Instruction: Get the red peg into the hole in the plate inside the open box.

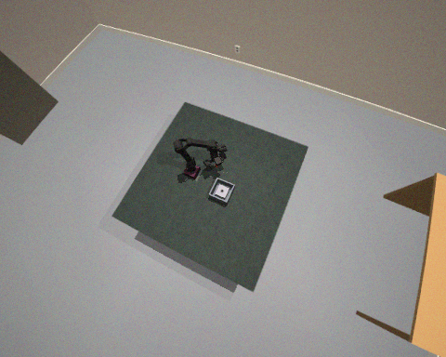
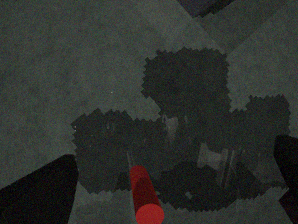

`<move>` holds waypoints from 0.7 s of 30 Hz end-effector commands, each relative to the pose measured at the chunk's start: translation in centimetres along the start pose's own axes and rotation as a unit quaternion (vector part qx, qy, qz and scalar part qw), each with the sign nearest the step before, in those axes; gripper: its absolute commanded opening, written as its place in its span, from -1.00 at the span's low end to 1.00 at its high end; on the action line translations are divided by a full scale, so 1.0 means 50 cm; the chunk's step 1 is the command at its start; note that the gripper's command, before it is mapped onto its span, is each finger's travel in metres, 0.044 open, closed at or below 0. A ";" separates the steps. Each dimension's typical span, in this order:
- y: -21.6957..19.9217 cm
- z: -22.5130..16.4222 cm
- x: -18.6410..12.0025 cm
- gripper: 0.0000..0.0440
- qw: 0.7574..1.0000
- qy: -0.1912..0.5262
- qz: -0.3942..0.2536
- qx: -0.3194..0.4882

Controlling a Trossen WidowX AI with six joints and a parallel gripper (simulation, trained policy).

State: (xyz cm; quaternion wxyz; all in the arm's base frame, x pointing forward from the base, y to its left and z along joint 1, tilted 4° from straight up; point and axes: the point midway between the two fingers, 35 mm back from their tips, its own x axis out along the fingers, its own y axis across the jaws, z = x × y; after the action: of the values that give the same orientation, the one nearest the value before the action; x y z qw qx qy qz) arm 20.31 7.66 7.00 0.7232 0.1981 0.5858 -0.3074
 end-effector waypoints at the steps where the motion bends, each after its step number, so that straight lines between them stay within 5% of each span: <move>1: 0.001 -0.018 0.030 1.00 1.000 0.009 -0.002 0.017; 11: 0.017 -0.055 0.104 0.94 0.998 0.020 0.022 0.061; 21: 0.017 -0.077 0.120 -0.13 0.994 0.053 0.023 0.089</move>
State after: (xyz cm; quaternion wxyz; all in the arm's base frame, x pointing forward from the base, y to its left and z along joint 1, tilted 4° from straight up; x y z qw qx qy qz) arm 18.95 9.38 0.31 0.6840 0.2846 0.5849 -0.3301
